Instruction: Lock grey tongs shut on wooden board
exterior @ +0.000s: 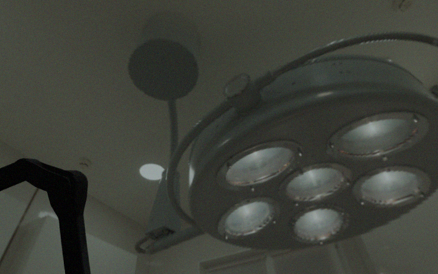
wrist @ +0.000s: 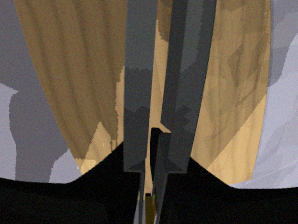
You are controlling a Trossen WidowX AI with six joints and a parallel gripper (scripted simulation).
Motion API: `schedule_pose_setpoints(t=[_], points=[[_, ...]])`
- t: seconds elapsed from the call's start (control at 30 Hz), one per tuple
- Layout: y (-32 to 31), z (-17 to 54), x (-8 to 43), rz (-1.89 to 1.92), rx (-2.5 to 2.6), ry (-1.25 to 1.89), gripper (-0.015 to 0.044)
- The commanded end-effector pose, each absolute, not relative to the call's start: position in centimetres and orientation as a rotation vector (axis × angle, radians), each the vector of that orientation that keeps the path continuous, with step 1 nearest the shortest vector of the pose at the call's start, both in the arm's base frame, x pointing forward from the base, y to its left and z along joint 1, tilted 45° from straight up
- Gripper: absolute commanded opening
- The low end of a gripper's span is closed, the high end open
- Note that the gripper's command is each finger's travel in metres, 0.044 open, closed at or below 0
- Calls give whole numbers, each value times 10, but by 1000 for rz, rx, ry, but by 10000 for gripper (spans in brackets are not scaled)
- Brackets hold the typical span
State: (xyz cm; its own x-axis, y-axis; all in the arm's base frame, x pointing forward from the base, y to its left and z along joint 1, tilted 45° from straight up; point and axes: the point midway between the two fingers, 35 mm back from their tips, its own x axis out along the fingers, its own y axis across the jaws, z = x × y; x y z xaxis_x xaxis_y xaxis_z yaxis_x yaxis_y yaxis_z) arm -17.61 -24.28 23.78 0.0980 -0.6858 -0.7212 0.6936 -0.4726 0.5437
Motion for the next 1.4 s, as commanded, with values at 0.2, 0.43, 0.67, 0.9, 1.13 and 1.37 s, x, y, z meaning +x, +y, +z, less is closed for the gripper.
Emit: schedule_pose_setpoints(t=[0.2,0.43,0.67,0.9,1.13,1.37], points=[[-234,243,-192,-1635,1276,-54,-150],[-233,242,-192,-1672,1246,-59,-150],[-230,240,-191,-1773,1153,-84,-150],[-228,239,-191,-1867,1050,-130,-150],[-224,240,-190,-1950,938,-193,-150],[-220,242,-188,-2018,818,-275,-150]])
